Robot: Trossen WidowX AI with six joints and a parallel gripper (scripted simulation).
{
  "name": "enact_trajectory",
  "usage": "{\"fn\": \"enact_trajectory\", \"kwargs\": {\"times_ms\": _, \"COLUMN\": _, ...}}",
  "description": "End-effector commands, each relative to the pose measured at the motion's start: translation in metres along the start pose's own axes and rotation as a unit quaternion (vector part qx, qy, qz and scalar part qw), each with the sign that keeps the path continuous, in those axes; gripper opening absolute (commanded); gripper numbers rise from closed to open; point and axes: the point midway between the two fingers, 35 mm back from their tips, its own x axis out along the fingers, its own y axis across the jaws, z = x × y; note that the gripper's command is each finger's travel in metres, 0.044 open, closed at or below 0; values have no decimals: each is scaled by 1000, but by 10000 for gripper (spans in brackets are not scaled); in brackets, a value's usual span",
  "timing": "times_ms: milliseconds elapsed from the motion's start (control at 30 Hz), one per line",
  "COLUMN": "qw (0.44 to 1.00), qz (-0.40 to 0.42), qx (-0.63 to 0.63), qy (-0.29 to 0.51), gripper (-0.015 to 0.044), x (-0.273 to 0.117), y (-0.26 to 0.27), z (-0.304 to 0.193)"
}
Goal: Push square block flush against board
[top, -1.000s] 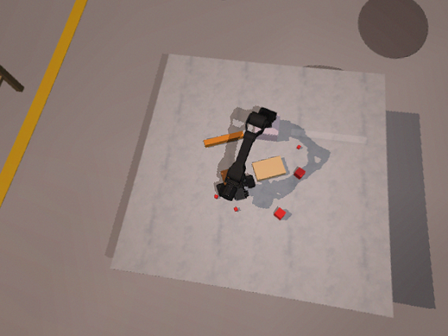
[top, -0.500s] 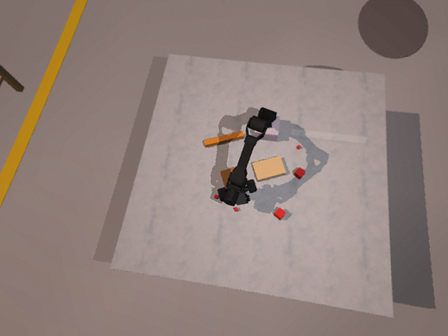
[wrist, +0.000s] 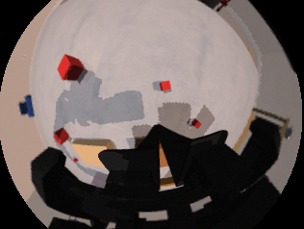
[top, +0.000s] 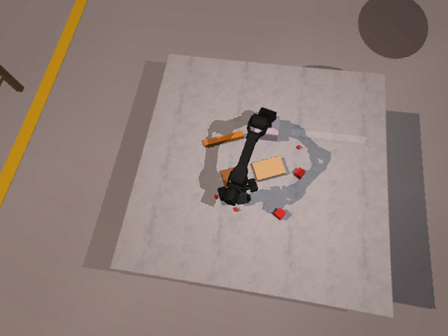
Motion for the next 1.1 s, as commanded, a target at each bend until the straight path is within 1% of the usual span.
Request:
{"fn": "enact_trajectory", "kwargs": {"times_ms": 0, "qw": 1000, "qz": -1, "qx": -1, "qy": 0, "gripper": 0, "x": -9, "y": 0, "z": 0}}
{"fn": "enact_trajectory", "kwargs": {"times_ms": 133, "qw": 1000, "qz": -1, "qx": 24, "qy": 0, "gripper": 0, "x": -9, "y": -3, "z": -3}}
{"fn": "enact_trajectory", "kwargs": {"times_ms": 533, "qw": 974, "qz": -3, "qx": 228, "qy": 1, "gripper": 0, "x": -9, "y": -27, "z": -29}}
{"fn": "enact_trajectory", "kwargs": {"times_ms": 800, "qw": 934, "qz": -4, "qx": 358, "qy": 1, "gripper": 0, "x": -9, "y": -41, "z": -47}}
{"fn": "enact_trajectory", "kwargs": {"times_ms": 1067, "qw": 876, "qz": -5, "qx": 482, "qy": 1, "gripper": 0, "x": -9, "y": -54, "z": -66}}
